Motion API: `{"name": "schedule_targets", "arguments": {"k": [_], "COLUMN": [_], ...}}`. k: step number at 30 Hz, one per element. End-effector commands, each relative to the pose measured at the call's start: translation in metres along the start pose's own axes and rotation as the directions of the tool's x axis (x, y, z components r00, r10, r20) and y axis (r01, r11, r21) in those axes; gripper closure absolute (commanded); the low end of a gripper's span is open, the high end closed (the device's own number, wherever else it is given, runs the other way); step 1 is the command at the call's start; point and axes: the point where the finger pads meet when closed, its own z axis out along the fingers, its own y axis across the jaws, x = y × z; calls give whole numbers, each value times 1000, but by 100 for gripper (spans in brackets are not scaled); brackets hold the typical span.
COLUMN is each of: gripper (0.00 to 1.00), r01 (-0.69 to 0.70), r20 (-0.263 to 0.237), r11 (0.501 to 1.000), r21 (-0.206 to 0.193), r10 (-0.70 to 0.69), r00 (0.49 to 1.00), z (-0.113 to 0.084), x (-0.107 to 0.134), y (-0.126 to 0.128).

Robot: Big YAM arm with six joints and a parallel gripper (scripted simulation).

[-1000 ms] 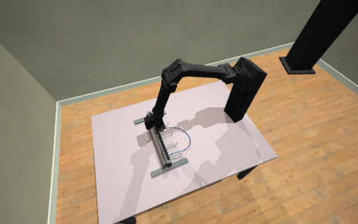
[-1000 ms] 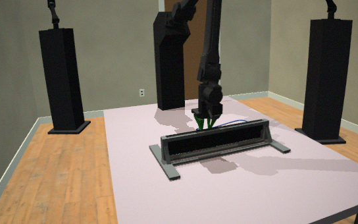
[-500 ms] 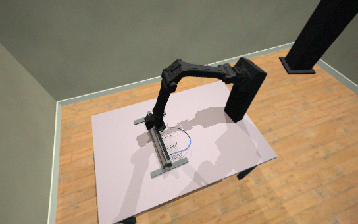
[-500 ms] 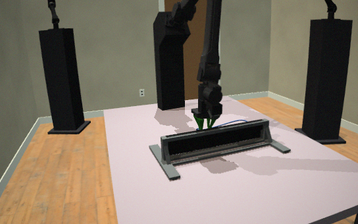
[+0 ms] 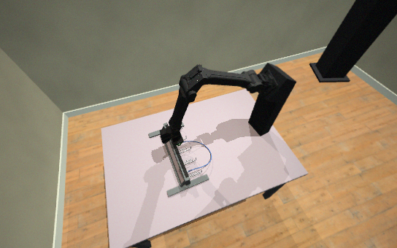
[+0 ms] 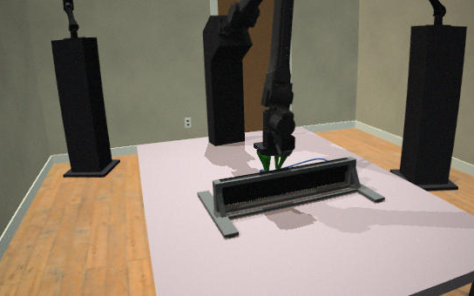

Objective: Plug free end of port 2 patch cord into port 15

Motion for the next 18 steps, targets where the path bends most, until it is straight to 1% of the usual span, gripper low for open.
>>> {"name": "schedule_targets", "arguments": {"k": [1, 9, 11, 18], "gripper": [64, 64, 64, 64], "r01": [-1, 3, 3, 5], "r20": [28, 24, 24, 23], "r11": [1000, 1000, 1000, 1000], "r21": [11, 12, 12, 12], "r10": [0, -3, -3, -5], "r00": [1000, 1000, 1000, 1000], "z": [-22, -42, -42, -65], "x": [-15, -11, -11, -9], "y": [-7, -8, -8, -8]}}
